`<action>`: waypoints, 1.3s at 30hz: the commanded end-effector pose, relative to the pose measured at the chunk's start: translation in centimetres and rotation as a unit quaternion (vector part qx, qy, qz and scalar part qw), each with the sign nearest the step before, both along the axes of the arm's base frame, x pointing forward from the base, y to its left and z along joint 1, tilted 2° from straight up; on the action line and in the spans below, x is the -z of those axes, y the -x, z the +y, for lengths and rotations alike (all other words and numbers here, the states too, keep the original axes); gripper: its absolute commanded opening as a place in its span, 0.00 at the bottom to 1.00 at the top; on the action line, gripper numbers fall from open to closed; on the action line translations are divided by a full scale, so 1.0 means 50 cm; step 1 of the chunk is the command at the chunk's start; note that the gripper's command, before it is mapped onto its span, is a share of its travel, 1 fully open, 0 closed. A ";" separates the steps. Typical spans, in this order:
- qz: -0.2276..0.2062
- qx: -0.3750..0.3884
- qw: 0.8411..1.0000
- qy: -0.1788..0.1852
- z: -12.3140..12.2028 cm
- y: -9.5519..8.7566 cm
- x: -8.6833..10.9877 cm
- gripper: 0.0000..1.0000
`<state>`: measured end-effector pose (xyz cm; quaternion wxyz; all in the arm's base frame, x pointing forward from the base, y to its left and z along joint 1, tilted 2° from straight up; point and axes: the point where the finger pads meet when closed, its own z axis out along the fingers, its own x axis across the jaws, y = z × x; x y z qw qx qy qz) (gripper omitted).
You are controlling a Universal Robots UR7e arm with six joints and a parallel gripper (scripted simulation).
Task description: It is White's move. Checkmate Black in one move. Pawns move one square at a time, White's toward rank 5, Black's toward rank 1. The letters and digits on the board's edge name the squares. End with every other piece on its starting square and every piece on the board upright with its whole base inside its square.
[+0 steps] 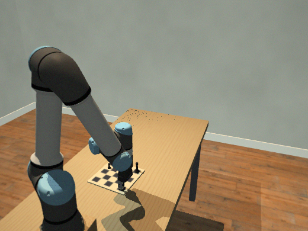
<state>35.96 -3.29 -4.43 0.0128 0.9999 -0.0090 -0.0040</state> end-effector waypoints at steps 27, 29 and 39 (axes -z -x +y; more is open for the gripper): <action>-0.001 0.000 1.000 0.000 0.000 -0.001 -0.001 0.58; -0.001 0.000 1.000 0.000 0.000 -0.001 -0.001 0.58; -0.001 0.000 1.000 0.000 0.000 -0.001 -0.001 0.73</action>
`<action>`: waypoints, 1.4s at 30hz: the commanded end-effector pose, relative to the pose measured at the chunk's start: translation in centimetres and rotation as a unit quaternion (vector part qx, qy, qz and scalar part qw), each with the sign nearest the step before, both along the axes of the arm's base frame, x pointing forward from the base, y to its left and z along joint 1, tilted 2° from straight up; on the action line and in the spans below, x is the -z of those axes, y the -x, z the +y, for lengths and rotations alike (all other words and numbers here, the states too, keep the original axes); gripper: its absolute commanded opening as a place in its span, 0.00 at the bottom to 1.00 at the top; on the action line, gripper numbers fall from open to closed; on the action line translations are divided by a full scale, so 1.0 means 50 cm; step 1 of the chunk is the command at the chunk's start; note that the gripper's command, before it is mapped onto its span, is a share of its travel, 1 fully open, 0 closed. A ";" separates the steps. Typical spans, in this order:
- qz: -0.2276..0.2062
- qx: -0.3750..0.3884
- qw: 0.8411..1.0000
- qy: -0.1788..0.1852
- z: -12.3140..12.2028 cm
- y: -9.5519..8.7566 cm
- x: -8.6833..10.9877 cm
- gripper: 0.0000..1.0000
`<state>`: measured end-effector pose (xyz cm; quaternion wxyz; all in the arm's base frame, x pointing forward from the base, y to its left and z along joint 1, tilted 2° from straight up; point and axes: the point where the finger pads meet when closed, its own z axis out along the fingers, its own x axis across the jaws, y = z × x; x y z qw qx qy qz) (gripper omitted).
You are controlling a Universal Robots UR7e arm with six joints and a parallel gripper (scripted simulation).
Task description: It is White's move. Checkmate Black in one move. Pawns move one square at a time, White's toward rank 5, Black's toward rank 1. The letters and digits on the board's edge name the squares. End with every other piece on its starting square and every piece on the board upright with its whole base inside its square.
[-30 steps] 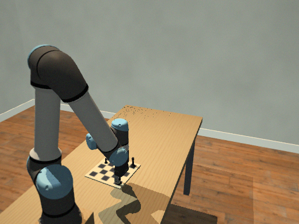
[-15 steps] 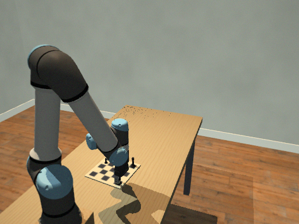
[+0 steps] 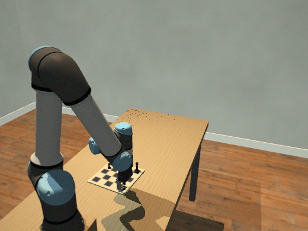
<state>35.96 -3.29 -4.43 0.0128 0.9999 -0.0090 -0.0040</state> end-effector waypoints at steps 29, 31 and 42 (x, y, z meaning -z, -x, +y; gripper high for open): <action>-0.001 0.000 1.000 0.000 0.003 -0.002 -0.142 0.73; -0.001 0.000 1.000 0.000 0.004 -0.002 -0.157 0.73; -0.001 0.000 1.000 0.000 0.004 -0.002 -0.181 1.00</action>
